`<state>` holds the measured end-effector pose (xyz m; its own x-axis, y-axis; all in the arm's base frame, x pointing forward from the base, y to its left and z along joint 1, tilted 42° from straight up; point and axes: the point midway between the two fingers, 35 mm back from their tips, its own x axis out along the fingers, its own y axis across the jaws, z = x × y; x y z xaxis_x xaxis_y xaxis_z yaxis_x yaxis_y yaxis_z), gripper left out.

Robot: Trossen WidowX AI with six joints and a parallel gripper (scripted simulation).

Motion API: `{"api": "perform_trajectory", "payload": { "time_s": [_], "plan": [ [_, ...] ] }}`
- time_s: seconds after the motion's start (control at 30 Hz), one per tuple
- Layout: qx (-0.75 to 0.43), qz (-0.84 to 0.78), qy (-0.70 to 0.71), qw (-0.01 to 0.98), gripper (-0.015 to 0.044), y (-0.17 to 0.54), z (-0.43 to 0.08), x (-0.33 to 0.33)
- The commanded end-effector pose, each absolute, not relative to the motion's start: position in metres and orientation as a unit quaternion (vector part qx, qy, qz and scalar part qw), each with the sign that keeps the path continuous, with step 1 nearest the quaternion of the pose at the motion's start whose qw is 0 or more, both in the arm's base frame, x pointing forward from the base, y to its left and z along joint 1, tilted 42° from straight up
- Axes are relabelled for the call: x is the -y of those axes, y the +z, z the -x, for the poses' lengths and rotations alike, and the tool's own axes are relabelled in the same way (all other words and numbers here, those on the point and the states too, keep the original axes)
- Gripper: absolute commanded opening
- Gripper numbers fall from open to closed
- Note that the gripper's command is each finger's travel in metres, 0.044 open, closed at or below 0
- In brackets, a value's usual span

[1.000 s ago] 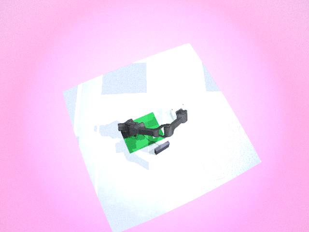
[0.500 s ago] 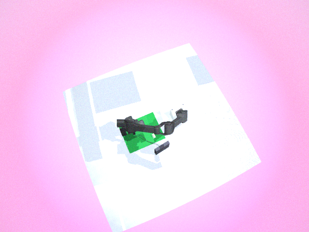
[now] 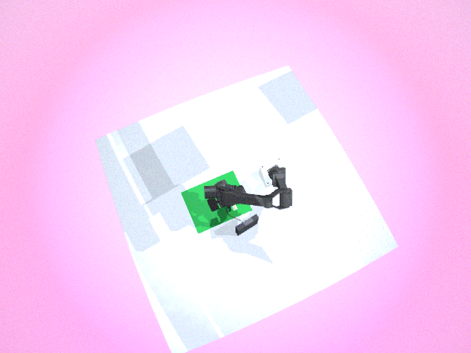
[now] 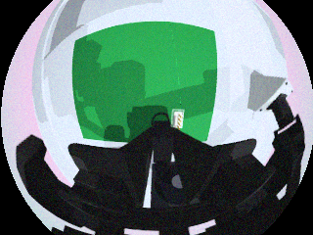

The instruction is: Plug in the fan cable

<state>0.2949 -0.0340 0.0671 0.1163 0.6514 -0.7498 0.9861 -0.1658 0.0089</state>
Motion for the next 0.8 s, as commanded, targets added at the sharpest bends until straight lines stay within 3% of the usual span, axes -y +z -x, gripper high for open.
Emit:
{"api": "perform_trajectory", "payload": {
  "time_s": [0.0,0.77],
  "plan": [
    [-0.590,-0.697,-0.313,0.261,0.0000,0.0681,-0.2652,0.0160],
    [-0.590,-0.697,-0.313,0.262,0.0000,0.0645,-0.2615,0.0218]
  ]
}}
